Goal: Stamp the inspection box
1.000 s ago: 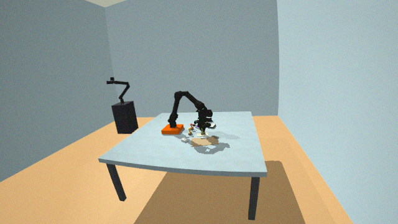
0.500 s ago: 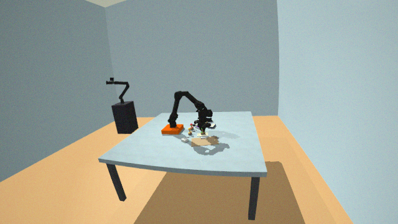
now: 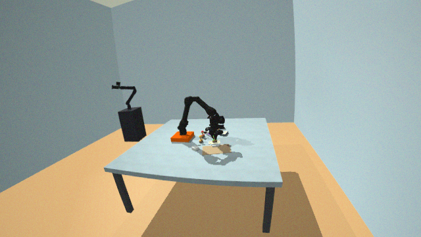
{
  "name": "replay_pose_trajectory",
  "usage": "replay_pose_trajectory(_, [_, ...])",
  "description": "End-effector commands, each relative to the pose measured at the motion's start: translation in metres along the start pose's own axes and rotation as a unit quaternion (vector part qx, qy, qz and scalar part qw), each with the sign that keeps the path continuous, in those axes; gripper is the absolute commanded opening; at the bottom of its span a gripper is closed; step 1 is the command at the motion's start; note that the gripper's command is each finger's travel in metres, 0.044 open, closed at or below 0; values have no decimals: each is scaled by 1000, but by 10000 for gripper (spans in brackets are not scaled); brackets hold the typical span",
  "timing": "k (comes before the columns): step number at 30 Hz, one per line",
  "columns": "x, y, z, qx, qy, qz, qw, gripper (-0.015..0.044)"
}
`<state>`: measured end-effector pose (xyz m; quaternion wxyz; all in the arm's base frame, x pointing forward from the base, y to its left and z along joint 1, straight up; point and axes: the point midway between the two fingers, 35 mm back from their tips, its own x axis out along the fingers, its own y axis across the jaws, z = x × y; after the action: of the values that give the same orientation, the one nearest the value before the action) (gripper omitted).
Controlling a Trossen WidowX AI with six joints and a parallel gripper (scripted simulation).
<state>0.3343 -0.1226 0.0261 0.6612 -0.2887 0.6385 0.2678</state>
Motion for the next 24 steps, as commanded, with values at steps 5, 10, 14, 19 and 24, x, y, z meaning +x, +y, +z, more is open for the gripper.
replay_pose_trajectory(5, [1,-1,1,-3,-1,1,1000,0])
replay_pose_trajectory(10, [-1,-1,1,-3,-1,1,1000,0])
replay_pose_trajectory(14, [-3,-1,1,-3,-1,1,1000,0])
replay_pose_trajectory(19, [-6,-1,1,-3,-1,1,1000,0])
replay_pose_trajectory(24, [-8,-1,1,-3,-1,1,1000,0])
